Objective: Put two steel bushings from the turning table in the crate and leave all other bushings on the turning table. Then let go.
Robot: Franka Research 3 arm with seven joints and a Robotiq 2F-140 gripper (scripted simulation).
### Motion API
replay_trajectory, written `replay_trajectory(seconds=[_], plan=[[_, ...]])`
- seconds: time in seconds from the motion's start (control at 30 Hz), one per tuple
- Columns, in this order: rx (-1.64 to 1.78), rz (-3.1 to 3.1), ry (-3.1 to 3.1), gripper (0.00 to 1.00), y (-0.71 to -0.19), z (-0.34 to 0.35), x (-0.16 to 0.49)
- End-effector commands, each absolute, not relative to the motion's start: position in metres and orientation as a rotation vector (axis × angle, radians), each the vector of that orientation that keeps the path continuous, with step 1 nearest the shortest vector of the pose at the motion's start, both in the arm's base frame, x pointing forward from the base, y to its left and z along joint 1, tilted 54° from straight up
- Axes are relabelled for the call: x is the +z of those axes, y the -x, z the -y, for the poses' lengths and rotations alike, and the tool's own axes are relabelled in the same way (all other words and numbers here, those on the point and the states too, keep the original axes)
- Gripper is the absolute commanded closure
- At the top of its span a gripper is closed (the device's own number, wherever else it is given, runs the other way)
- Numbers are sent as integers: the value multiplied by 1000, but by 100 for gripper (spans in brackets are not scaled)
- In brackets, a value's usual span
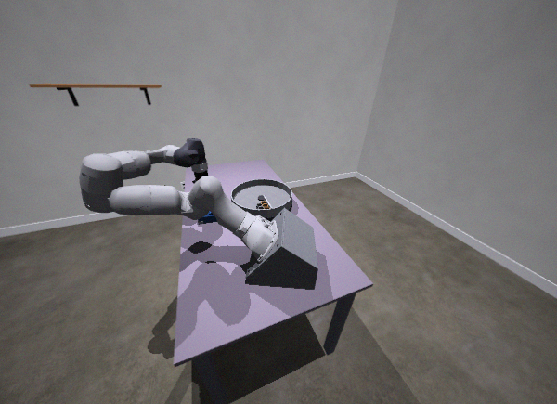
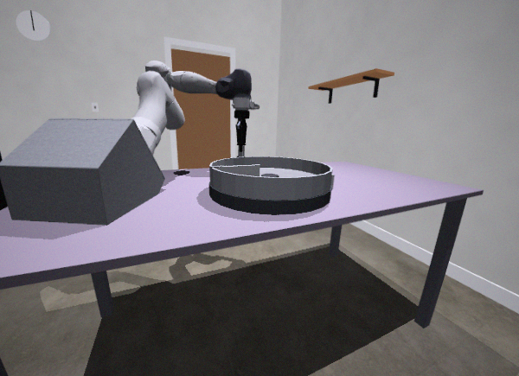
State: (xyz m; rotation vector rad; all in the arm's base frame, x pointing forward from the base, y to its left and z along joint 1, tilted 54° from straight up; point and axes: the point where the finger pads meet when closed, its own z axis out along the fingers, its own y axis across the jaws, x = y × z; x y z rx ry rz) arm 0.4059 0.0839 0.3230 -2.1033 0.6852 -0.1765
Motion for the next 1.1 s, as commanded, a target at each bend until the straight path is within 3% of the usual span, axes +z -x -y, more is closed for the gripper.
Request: replay_trajectory(seconds=[0.0,1.07], plan=[[-186,-684,2102,100,-409,-86,320],[-186,-684,2102,100,-421,-107,302]])
